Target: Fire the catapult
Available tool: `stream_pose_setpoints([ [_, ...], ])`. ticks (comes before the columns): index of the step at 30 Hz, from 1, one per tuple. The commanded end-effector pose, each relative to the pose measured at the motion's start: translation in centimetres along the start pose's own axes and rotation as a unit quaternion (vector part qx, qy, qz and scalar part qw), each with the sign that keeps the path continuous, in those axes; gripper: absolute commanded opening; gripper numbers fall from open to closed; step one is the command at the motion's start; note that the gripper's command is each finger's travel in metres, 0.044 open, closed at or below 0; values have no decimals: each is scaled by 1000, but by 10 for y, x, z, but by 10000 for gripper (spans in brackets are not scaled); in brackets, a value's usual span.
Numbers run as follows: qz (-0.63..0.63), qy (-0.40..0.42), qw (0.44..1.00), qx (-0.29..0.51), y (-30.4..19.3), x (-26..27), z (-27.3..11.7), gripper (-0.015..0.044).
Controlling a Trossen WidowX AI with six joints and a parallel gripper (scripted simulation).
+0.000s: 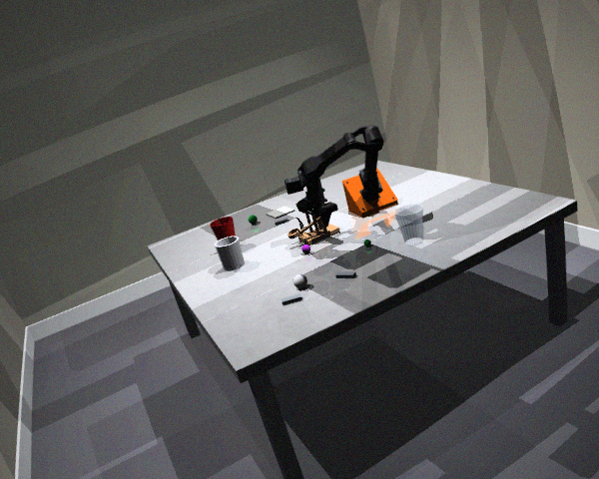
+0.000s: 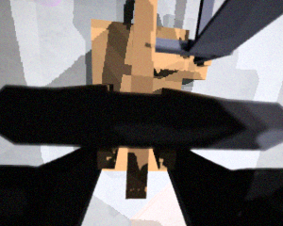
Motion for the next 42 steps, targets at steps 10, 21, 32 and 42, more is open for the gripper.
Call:
stream_pose_setpoints([
  [10, -42, -1, 999, 0, 1, -5, -49, 0],
  [21, -230, -1, 973, 1, 7, -29, -49, 0],
  [32, -409, -1, 912, 2, 12, -61, -48, 0],
  [42, -495, 0, 869, 2, 19, -86, -47, 0],
])
Point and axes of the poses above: the point midway between the two fingers, 35 mm back from their tips, its own z axis out along the fingers, its own x axis across the jaws, y = z × x, the point moved 7 cm from there along -z, back along the fingers, and after that the axes turned 10 degrees about -z, right-handed, at the moved point
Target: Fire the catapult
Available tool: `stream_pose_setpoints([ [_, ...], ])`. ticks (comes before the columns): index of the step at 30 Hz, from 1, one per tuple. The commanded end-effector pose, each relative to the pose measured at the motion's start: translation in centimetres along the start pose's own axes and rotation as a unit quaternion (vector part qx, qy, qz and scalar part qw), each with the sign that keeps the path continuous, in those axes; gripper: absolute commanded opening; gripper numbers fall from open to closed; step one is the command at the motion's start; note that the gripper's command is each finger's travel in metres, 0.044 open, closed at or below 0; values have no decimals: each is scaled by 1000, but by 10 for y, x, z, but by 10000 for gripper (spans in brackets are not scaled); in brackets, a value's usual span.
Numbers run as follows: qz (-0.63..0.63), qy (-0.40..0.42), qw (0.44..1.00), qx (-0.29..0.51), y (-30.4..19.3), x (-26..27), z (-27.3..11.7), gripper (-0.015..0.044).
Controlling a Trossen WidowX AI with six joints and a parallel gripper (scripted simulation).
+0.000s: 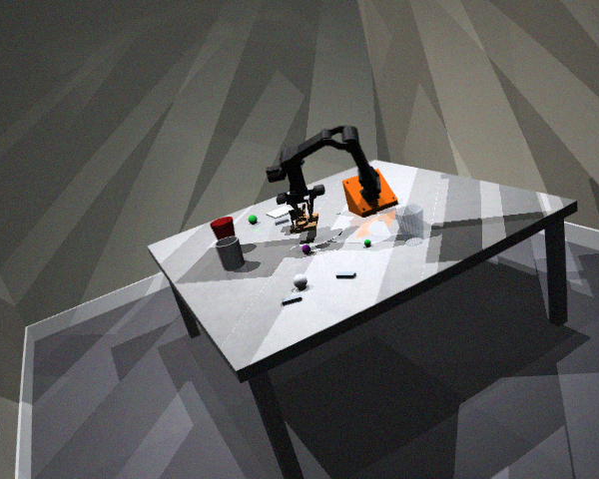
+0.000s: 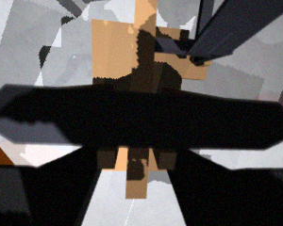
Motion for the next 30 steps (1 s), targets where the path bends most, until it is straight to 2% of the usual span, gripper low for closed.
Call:
stream_pose_setpoints([
  [1, -26, -9, 1000, 1, -3, -7, -5, 0],
  [10, -26, -9, 1000, 1, -4, -8, -2, 0],
  [30, -26, -9, 1000, 1, -4, -11, 30, 0],
])
Point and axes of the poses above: the point midway between the two fingers, 35 mm back from their tips, its own z axis out along the fingers, its own x axis across the jaws, y = z × x, the point moved 7 cm from there along -z, back along the fingers, and after that the axes turned 10 degrees about -z, right-handed, at the moved point
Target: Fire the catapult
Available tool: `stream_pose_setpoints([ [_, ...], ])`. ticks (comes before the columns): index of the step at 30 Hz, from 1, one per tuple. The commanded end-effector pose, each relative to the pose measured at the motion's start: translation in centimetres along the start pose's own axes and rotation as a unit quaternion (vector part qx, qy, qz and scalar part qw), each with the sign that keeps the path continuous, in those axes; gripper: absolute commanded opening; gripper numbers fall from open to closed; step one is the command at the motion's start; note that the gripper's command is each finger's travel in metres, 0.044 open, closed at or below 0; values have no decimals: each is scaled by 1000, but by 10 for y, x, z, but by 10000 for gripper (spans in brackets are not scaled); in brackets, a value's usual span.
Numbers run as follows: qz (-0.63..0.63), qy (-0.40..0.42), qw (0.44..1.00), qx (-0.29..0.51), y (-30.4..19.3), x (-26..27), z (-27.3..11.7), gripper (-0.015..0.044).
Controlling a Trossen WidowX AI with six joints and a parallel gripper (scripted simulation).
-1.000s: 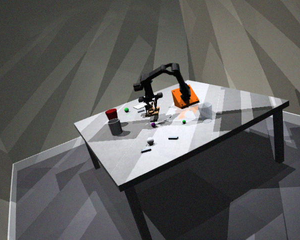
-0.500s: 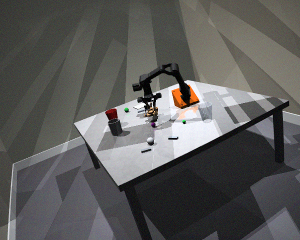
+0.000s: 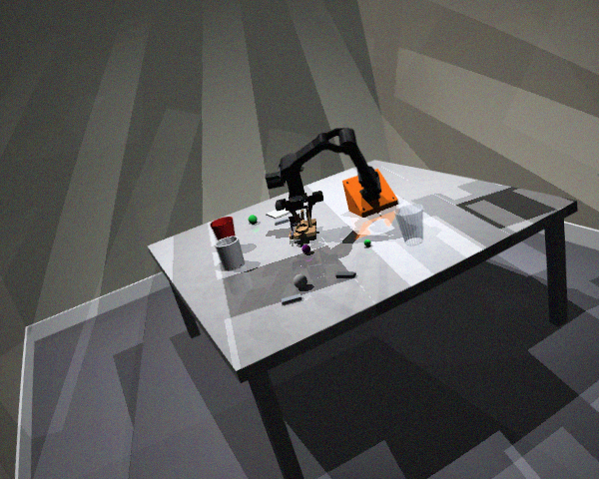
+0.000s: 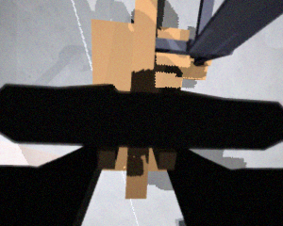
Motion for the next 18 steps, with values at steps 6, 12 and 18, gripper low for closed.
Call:
stream_pose_setpoints([
  [6, 3, -1, 1000, -4, 0, 1, 16, 0],
  [12, 0, 0, 1000, -1, 0, 0, 16, 0],
  [18, 0, 0, 1000, -1, 0, 0, 16, 53],
])
Point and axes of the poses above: the point midway between the two fingers, 35 mm back from their tips, its own z axis out along the fingers, its own x axis across the jaws, y = z × x, the point moved 7 cm from there along -z, back along the fingers, and after that the axes turned 10 degrees about -z, right-handed, at the moved point
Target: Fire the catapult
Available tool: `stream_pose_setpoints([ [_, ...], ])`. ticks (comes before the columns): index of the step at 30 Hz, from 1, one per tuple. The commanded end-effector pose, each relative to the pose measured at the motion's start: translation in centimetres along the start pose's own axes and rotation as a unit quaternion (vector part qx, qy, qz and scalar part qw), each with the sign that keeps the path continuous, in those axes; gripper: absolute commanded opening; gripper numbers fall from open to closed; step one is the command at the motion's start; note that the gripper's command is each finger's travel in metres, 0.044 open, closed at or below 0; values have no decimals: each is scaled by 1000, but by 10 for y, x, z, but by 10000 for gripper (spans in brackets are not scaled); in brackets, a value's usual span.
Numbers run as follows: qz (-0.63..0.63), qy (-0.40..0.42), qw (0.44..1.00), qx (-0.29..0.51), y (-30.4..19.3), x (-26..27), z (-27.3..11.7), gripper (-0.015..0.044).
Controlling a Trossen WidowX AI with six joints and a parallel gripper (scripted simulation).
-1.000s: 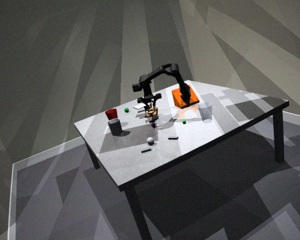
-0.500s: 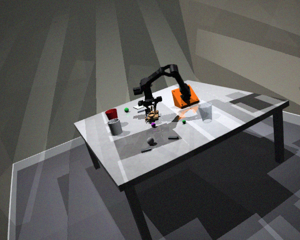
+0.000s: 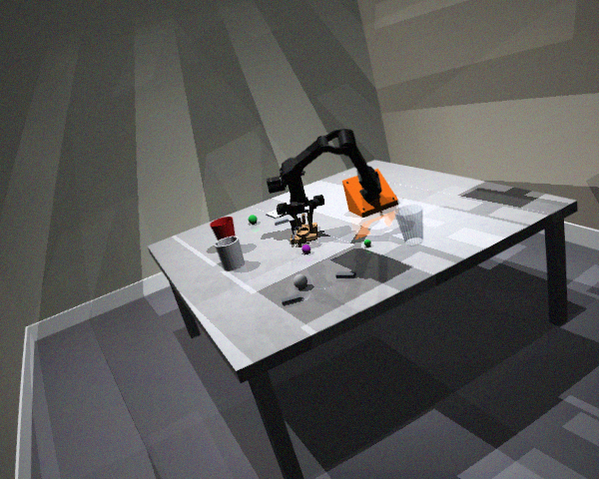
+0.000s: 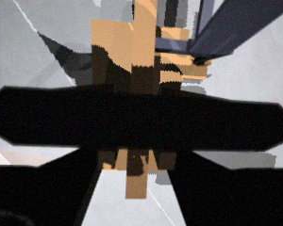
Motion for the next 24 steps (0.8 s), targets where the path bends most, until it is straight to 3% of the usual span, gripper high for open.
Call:
stream_pose_setpoints([
  [1, -2, 0, 1000, 1, 0, 0, 0, 79],
  [12, -2, 0, 1000, 1, 0, 0, 0, 368],
  [15, -1, 0, 1000, 2, 0, -3, -20, 440],
  [20, 1, 0, 1000, 2, -1, -1, -91, 440],
  [24, 1, 0, 1000, 2, -1, 0, -100, 440],
])
Point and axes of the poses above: the point midway between the two fingers, 35 mm back from their tips, its own z axis out along the fingers, its own x axis across the jaws, y = z × x, the point moved 7 cm from there along -z, back along the fingers, and after that the axes turned 10 degrees about -z, right-handed, at the moved point
